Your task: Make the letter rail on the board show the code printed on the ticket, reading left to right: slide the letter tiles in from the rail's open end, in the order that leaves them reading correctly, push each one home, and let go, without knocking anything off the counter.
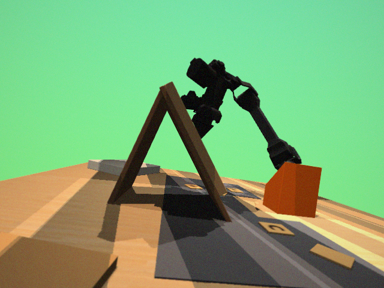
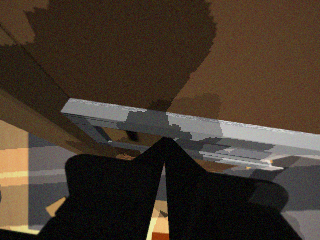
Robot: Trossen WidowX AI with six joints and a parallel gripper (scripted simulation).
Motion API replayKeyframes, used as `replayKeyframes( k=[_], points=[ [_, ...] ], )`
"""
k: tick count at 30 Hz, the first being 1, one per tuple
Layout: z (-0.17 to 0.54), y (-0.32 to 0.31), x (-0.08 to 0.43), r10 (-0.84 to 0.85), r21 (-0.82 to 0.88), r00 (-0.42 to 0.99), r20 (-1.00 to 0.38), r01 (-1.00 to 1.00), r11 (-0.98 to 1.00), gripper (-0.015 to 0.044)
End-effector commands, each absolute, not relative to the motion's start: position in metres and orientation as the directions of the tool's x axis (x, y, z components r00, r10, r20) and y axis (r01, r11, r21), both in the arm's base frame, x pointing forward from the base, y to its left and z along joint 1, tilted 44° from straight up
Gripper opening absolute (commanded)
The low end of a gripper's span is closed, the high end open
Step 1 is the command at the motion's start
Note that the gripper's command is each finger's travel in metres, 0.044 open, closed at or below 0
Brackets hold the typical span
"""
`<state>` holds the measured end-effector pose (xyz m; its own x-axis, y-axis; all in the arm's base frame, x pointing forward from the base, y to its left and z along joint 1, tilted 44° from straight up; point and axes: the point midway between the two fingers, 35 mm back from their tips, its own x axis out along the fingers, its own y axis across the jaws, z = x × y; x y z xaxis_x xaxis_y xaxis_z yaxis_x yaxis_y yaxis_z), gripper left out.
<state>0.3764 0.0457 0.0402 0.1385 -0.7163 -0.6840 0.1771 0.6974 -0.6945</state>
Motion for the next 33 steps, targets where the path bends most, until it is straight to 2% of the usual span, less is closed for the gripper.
replayKeyframes(
  k=[1, 25, 29, 33],
  points=[
    [0.042, 0.049, 0.374, -0.711, -0.686, 0.151, -0.687, 0.189, 0.703, 0.0000],
    [0.050, 0.062, 0.353, -0.710, -0.686, 0.150, -0.688, 0.188, 0.703, 0.0000],
    [0.063, 0.069, 0.351, -0.693, -0.697, 0.201, -0.692, 0.063, 0.714, 0.0105],
    [0.097, 0.087, 0.334, -0.633, -0.709, 0.322, -0.704, -0.262, 0.655, 0.0210]
  ],
)
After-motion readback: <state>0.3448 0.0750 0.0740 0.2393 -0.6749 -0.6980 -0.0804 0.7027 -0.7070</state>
